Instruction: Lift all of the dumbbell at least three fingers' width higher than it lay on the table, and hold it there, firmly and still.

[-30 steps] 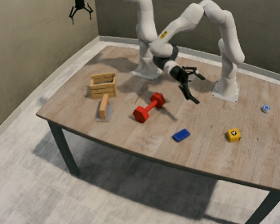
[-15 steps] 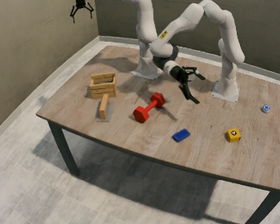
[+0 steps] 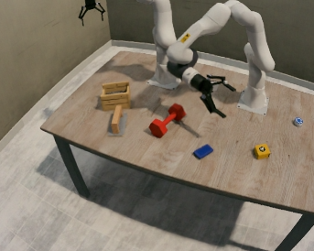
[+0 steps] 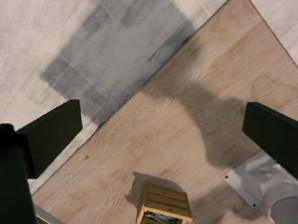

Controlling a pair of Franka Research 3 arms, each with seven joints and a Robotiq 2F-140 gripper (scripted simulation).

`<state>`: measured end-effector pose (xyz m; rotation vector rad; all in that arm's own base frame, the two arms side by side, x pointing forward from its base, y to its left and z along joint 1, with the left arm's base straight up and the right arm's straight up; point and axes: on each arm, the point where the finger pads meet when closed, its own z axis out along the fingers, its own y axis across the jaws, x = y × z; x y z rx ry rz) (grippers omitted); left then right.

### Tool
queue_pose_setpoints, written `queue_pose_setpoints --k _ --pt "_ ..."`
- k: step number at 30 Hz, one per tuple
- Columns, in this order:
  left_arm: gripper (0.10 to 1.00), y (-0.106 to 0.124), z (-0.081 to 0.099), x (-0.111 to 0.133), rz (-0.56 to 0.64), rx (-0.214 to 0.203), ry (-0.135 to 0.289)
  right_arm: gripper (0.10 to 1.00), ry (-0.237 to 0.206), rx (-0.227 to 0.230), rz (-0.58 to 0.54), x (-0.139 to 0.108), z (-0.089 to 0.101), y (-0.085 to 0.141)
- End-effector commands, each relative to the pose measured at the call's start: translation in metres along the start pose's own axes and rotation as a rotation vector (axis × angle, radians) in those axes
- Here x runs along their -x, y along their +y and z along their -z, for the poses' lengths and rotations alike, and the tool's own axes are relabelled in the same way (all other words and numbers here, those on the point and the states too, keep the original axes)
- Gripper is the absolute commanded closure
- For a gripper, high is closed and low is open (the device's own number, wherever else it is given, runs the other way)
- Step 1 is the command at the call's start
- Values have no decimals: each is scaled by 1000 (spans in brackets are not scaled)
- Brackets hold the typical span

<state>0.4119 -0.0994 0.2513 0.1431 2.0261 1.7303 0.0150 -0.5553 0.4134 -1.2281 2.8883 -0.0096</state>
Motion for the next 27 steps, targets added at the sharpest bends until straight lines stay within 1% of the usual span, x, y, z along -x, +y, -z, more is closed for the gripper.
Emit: queue_pose_setpoints --k 1,3,4,11,18,20,21,27 --pt "98 -2 -10 -8 125 -38 105 98 0 7 5 -1 0 2" --pt "98 -2 -10 -8 125 -38 105 98 0 7 5 -1 0 2" --pt "98 -1 -16 -10 180 -54 168 98 0 7 5 -1 0 2" --pt "98 -1 -28 -15 320 -89 324 98 0 7 5 -1 0 2" --pt "98 1 -36 -16 462 -114 476 98 0 7 5 -1 0 2" --pt "98 1 -36 -16 462 -114 476 98 0 7 5 -1 0 2" --pt "98 1 -39 -16 514 -121 530 98 0 7 5 -1 0 2" --pt "98 3 -44 -13 632 -134 651 98 0 7 5 -1 0 2"
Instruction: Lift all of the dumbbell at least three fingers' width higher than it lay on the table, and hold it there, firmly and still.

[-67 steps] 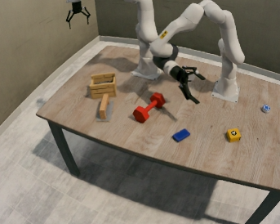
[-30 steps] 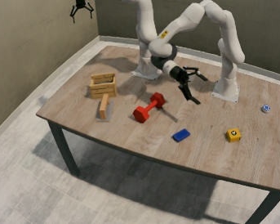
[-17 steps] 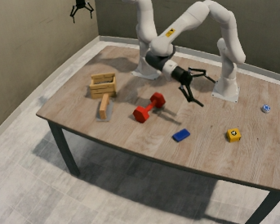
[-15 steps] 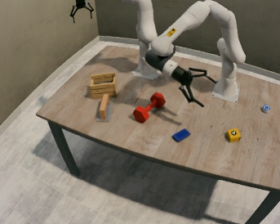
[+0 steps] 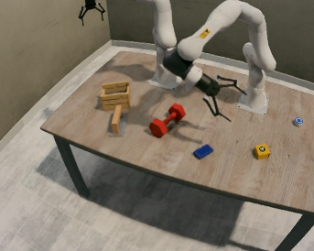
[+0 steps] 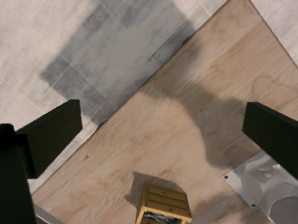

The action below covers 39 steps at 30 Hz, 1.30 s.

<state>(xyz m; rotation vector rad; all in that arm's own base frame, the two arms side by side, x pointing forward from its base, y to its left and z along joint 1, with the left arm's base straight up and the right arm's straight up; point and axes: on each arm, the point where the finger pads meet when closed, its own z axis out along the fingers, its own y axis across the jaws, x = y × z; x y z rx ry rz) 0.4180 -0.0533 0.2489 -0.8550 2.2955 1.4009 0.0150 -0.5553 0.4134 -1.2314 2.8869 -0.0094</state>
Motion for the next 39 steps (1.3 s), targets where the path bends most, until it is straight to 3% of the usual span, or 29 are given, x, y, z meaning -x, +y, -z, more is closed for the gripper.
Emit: queue_pose_setpoints --k 1,8,10,11,25,27,28,39 --pt "98 -2 -1 0 145 -22 81 98 0 7 2 -1 0 2" --pt "98 -2 -1 9 294 -38 219 98 0 7 2 -1 0 2" --pt "98 -2 -1 9 294 -38 219 98 0 7 2 -1 0 2" --pt "98 -3 -1 14 349 -44 269 98 0 7 2 -1 0 2" --pt "98 -2 6 46 648 -64 527 98 0 7 2 -1 0 2" --pt "98 -2 6 46 648 -64 527 98 0 7 2 -1 0 2" --pt "98 -2 8 54 704 -67 575 98 0 7 2 -1 0 2" --pt "98 3 17 92 938 -76 768 98 0 7 2 -1 0 2"
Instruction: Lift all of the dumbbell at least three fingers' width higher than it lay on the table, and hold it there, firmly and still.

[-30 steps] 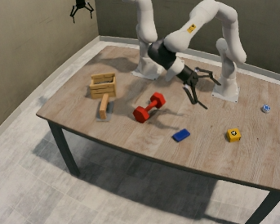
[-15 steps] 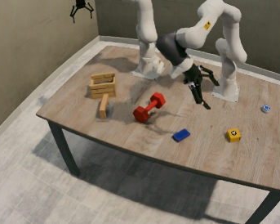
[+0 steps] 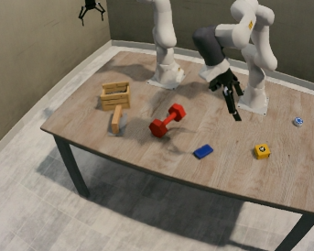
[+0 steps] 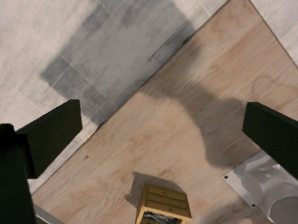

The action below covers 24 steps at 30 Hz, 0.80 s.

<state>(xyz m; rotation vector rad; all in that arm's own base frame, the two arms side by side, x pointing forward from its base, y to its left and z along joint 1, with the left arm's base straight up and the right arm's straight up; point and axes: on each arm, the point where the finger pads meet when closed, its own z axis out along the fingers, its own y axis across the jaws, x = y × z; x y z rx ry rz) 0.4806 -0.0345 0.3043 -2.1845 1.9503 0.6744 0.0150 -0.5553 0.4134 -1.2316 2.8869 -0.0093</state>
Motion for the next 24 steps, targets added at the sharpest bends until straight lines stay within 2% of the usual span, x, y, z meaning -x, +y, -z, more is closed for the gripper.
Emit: queue_pose_setpoints --k 1,3,5,6,20,22,23,24 --pt "98 -7 11 1 150 -11 74 98 0 7 2 -1 0 2" --pt "98 -12 17 6 194 -13 108 98 0 7 2 -1 0 2" --pt "98 -12 17 6 194 -13 108 98 0 7 2 -1 0 2" --pt "98 -17 26 11 251 -17 153 98 0 7 2 -1 0 2" --pt "98 -46 78 52 549 -38 389 98 0 7 2 -1 0 2" --pt "98 -46 78 52 549 -38 389 98 0 7 2 -1 0 2" --pt "98 -51 89 61 604 -42 434 98 0 7 2 -1 0 2" --pt "98 -53 93 65 622 -44 448 98 0 7 2 -1 0 2"
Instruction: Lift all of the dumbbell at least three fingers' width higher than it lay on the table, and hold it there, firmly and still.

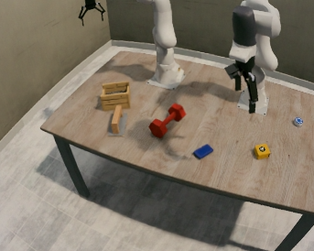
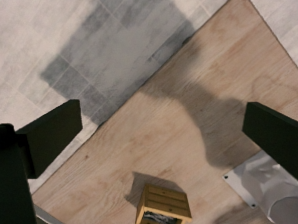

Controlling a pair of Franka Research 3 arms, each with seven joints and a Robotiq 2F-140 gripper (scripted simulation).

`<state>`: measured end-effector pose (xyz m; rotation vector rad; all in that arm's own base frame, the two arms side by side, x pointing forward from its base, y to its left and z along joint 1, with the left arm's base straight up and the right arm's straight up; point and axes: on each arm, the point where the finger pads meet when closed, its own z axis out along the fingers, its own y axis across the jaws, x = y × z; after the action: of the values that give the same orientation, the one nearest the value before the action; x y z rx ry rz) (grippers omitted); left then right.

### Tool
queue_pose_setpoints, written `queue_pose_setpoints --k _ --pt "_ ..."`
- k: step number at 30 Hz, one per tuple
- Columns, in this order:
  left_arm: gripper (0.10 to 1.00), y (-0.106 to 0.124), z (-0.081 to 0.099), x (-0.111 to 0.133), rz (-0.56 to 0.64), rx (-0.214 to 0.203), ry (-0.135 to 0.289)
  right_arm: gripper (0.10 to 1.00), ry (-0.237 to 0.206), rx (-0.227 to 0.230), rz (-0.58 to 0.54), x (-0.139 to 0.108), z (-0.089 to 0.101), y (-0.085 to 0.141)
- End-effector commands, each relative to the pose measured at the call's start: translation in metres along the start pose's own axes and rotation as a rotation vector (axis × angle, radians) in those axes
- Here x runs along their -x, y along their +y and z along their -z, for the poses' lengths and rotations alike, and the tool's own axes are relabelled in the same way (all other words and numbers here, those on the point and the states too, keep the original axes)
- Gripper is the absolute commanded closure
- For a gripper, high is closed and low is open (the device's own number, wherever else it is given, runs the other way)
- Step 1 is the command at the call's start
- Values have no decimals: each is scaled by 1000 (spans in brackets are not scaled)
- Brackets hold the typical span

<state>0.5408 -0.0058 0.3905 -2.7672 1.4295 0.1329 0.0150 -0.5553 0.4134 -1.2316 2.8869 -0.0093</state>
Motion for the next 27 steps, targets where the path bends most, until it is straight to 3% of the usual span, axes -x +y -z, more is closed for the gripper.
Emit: queue_pose_setpoints --k 1,2,4,10,15,18,27 --pt "98 -11 18 -2 150 -9 74 98 0 7 2 -1 0 2" --pt "98 -13 22 -1 163 -10 84 98 0 7 2 -1 0 2" --pt "98 1 1 -39 221 -13 80 98 0 7 2 -1 0 2" --pt "98 21 -23 -77 276 -17 75 98 0 7 2 -1 0 2" --pt "98 26 -29 -86 288 -17 74 98 0 7 2 -1 0 2" --pt "98 48 -50 -117 335 -20 71 98 0 7 2 -1 0 2" --pt "98 84 -80 -158 399 -23 70 98 0 7 2 -1 0 2"
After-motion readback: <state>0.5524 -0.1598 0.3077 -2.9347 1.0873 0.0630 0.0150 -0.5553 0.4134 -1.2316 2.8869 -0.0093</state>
